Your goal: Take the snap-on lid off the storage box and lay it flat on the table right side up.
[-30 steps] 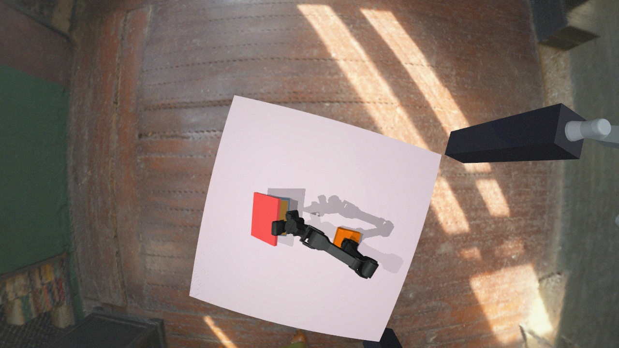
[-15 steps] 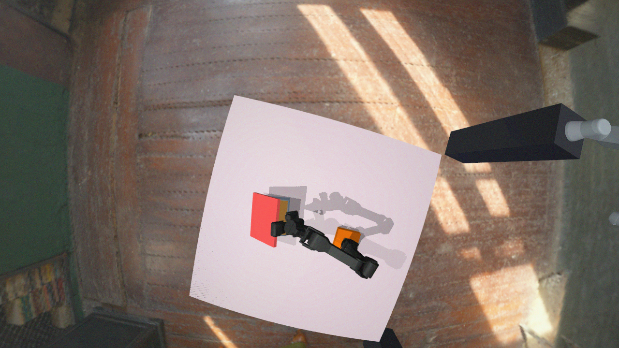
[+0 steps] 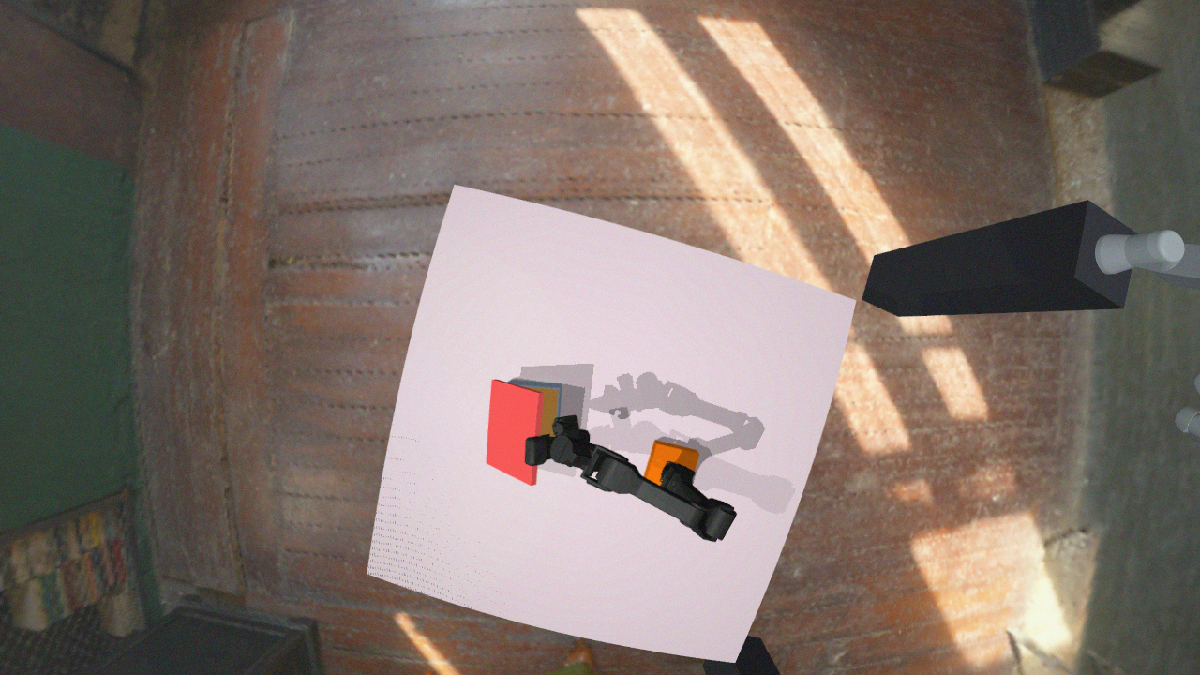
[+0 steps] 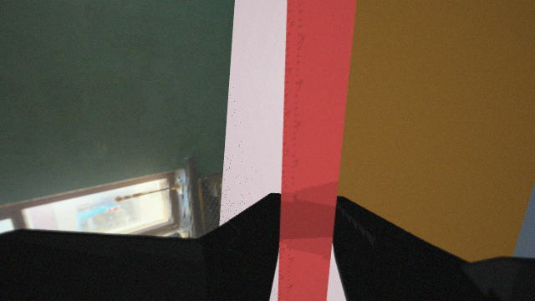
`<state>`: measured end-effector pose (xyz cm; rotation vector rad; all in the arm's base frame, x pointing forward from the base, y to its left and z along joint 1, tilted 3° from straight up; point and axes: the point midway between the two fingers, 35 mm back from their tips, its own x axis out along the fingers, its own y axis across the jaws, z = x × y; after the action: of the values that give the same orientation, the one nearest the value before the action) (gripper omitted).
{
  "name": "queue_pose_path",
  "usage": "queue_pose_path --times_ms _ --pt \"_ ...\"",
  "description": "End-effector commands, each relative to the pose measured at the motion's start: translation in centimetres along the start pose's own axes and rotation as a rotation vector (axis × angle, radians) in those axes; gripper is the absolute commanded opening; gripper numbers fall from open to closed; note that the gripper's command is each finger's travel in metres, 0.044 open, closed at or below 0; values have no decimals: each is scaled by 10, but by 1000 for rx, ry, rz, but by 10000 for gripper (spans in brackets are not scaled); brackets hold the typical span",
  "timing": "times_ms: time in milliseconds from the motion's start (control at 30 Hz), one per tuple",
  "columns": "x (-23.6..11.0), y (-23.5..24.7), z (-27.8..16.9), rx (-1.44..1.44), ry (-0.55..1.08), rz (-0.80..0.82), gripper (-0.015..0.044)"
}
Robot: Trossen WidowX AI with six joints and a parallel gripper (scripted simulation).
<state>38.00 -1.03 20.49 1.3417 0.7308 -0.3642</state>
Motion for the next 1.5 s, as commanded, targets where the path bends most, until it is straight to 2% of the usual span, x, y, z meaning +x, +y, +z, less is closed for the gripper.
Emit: queue_pose_path --times_ms 0,1467 --pt "-5 3 -9 -1 -6 19 0" --pt "-11 -3 -97 6 1 19 0"
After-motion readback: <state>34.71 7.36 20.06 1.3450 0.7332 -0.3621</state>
